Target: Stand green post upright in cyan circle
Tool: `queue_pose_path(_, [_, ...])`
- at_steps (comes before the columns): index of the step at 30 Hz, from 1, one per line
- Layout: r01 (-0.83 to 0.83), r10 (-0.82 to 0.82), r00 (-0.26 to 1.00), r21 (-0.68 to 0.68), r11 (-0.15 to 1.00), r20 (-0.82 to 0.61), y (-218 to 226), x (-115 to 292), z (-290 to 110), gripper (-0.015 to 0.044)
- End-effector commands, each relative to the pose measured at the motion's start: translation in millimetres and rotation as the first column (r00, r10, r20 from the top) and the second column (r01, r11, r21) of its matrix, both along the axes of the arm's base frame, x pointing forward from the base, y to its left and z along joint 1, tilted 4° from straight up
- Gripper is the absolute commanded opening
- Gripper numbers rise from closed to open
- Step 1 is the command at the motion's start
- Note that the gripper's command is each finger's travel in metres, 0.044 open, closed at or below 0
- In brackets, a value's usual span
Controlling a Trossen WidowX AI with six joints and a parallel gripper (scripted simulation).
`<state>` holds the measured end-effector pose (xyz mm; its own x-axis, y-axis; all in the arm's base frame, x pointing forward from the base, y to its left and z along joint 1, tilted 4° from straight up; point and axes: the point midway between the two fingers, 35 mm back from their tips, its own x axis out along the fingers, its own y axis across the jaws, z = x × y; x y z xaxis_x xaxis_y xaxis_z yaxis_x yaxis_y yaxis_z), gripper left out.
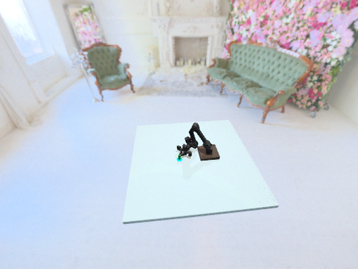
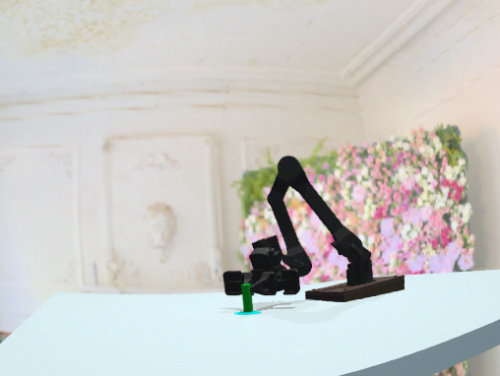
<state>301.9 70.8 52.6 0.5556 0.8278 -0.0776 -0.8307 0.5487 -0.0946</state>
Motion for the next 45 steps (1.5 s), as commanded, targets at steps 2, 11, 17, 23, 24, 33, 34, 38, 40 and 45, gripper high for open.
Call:
queue_pose_path(2, [0.001,-0.001,1.000,-0.007,1.000,0.009,0,1,-2,0.0023])
queue_pose_path(11, [0.001,-0.001,1.000,-0.007,1.000,0.009,0,1,-2,0.0128])
queue_pose_path(17, [0.001,-0.001,1.000,-0.007,1.000,0.009,0,1,-2,0.0285])
queue_pose_path(23, [0.001,-0.001,1.000,-0.007,1.000,0.009,0,1,-1,0.0400])
queue_pose_path(24, [0.001,-0.001,1.000,-0.007,1.000,0.009,0,2,1,0.0400])
queue_pose_path(33, [0.006,-0.006,1.000,0.003,1.000,0.012,-2,4,33,0.0400])
queue_pose_path(34, [0.006,-0.006,1.000,0.004,1.000,0.012,-2,4,37,0.0400])
queue_pose_path(38, [0.008,-0.008,1.000,0.011,1.000,0.011,-2,2,52,0.0400])
queue_pose_path(40, [0.009,-0.009,1.000,0.015,1.000,0.010,-2,1,60,0.0400])
queue_pose_path(45, [0.012,-0.012,1.000,0.027,1.000,0.006,-2,-3,79,0.0400])
